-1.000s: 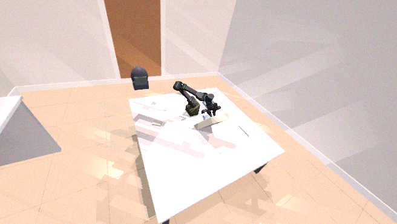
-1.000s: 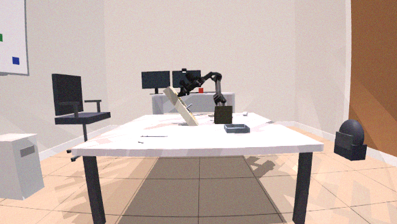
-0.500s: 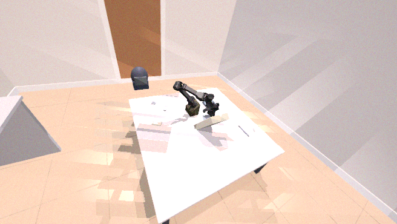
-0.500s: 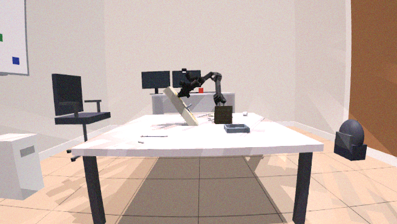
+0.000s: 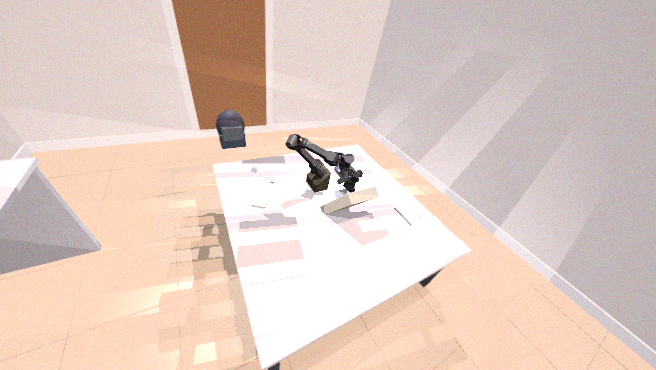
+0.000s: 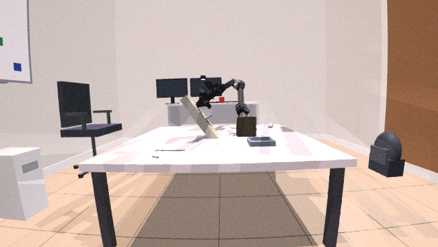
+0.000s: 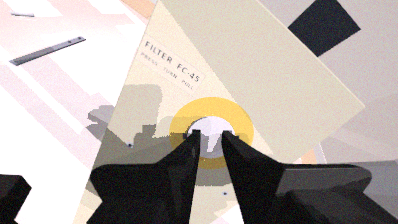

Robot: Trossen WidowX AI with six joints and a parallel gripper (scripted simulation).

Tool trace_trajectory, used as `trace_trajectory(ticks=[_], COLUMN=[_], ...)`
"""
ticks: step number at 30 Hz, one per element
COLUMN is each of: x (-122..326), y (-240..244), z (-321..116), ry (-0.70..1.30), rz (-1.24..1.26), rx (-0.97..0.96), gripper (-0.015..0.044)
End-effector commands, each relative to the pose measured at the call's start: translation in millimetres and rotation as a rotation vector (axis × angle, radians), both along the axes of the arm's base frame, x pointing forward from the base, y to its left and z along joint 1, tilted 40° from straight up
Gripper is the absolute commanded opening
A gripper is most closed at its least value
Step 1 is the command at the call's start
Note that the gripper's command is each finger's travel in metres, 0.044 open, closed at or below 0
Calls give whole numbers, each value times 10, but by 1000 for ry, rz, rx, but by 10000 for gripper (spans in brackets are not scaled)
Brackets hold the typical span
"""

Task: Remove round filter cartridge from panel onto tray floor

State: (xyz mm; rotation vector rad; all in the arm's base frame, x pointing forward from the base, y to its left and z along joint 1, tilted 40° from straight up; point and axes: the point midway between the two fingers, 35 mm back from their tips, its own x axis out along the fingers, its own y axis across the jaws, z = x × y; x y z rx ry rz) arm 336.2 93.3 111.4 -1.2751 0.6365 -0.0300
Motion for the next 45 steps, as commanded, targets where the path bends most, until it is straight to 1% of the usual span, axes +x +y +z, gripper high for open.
trace_trajectory(ticks=[1, 10, 15, 39, 43, 45], x=[-150, -540, -572, -914, -885, -885], y=[101, 238, 241, -201, -168, -168], z=[54, 257, 270, -260, -221, -221], ry=[7, -8, -10, -9, -8, -8], rz=[4, -5, -5, -5, -9, -9], rx=[3, 20, 21, 20, 16, 16], gripper=[0, 0, 0, 0, 105, 109])
